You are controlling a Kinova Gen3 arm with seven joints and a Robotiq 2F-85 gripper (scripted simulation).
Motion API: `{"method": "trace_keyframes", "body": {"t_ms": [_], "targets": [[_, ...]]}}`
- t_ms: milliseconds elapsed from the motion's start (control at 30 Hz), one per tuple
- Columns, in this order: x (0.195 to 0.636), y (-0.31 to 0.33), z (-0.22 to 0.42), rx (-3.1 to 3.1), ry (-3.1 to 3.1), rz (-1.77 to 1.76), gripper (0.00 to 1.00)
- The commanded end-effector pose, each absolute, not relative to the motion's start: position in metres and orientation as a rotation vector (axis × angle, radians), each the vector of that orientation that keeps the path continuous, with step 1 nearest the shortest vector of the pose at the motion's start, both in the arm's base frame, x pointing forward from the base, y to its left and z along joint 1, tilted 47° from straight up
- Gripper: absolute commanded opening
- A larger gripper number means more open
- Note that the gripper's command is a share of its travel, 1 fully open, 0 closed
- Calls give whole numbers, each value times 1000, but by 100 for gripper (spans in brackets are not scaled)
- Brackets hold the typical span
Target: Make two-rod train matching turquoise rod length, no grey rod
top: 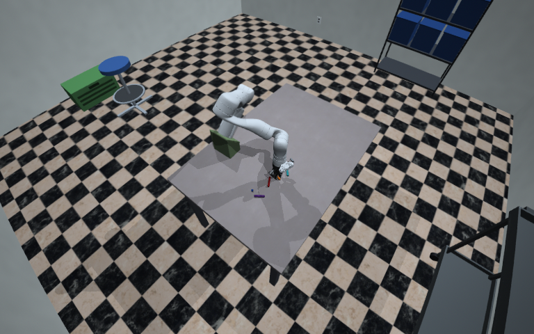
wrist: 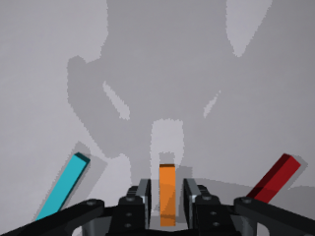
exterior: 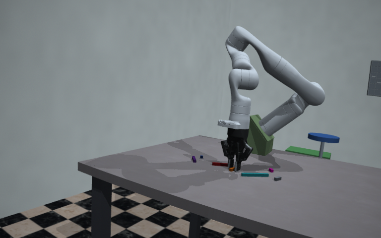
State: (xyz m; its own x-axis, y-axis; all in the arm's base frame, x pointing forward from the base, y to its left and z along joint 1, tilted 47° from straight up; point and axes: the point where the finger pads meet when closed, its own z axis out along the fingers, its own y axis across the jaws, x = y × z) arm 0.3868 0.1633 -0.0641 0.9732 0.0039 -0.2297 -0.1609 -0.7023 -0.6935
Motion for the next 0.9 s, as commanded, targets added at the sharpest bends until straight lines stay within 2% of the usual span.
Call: {"method": "trace_keyframes", "body": {"t_ms": [0, 67, 100, 867], "targets": [[387, 163, -64, -2337, 110, 272, 24], [387, 163, -64, -2337, 110, 272, 24], [387, 163, -64, -2337, 110, 272, 5], [387, 163, -64, -2337, 110, 272, 5]]}}
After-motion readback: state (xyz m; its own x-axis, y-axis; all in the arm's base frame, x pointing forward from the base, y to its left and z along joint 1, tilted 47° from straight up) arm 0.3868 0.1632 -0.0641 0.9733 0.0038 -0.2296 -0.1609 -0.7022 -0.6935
